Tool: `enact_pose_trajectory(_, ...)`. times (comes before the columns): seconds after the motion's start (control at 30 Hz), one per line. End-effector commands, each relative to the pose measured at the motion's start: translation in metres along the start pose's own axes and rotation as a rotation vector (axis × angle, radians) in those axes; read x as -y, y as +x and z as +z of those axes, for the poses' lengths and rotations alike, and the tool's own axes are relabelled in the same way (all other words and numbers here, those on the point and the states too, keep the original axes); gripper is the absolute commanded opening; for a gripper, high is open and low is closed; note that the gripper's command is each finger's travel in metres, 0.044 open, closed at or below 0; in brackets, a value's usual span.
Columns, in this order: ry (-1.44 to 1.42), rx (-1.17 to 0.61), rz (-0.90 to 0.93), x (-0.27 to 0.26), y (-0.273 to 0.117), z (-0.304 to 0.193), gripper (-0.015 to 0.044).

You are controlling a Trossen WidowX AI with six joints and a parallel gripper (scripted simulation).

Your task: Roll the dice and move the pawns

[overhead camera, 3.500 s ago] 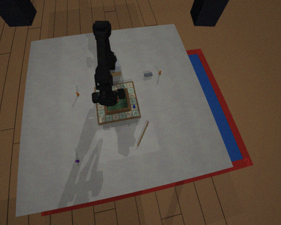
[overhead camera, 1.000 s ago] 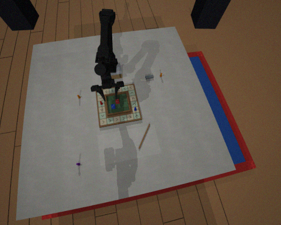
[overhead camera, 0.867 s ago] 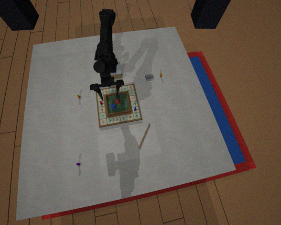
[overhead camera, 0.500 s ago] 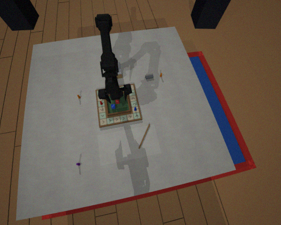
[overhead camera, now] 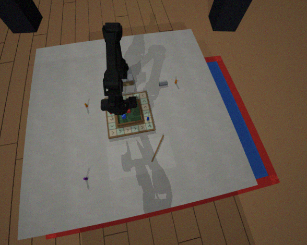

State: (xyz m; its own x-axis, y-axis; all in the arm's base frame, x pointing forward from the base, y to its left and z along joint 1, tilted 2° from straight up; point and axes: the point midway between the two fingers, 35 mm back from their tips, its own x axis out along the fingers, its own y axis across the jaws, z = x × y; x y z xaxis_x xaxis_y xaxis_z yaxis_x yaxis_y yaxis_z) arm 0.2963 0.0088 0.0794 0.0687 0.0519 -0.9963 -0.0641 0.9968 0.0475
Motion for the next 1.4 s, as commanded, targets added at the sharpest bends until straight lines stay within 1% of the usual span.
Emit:
enact_pose_trajectory(0.0, 0.073, -0.036, -0.018, 0.045, 0.011, -0.021, 0.0204)
enact_pose_trajectory(0.07, 0.109, -0.05, -0.022, 0.067, 0.015, -0.033, 0.02)
enact_pose_trajectory(0.17, 0.128, -0.057, -0.023, 0.078, 0.017, -0.039, 0.02)
enact_pose_trajectory(0.3, 0.128, -0.057, -0.023, 0.079, 0.019, -0.038, 0.02)
enact_pose_trajectory(0.4, 0.128, -0.057, -0.023, 0.079, 0.031, -0.039, 0.02)
enact_pose_trajectory(1.37, 0.128, -0.058, -0.023, 0.081, 0.073, -0.041, 0.02)
